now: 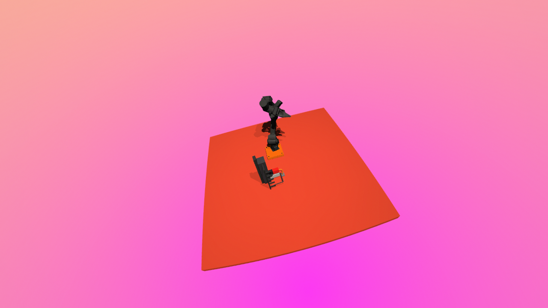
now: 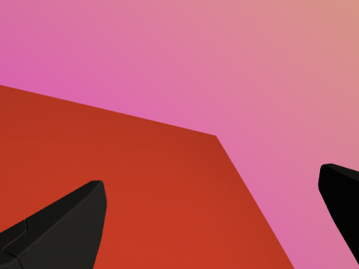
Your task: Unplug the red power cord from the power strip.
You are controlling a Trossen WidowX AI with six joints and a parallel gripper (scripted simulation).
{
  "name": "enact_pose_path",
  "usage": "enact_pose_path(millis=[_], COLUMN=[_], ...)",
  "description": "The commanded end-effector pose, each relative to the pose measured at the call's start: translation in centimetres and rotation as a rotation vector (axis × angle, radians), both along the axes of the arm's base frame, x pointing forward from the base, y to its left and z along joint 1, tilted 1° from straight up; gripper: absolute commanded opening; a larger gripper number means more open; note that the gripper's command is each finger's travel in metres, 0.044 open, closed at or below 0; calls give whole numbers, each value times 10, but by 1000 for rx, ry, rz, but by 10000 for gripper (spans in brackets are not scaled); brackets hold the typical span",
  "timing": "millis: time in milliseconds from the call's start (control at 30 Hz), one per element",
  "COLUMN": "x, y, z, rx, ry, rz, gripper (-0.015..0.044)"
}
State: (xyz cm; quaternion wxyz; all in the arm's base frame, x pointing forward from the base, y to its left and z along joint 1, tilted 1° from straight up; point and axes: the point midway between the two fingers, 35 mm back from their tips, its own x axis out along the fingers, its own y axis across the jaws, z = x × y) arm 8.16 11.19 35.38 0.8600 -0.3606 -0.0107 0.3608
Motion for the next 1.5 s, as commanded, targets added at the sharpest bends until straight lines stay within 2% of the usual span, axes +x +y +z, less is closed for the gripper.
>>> enact_pose_path(millis=[0,267,567,867,1467], x=[2,88,167,202,200], y=[-2,-69,-129,-164,-178], z=[0,-41,-137,-245,-247], rx=[-3,-163,-480,-869,-878], ry=[6,298,670,984,990], rz=[-3,-106,-106,24,27], gripper=[374,164,160,160,160])
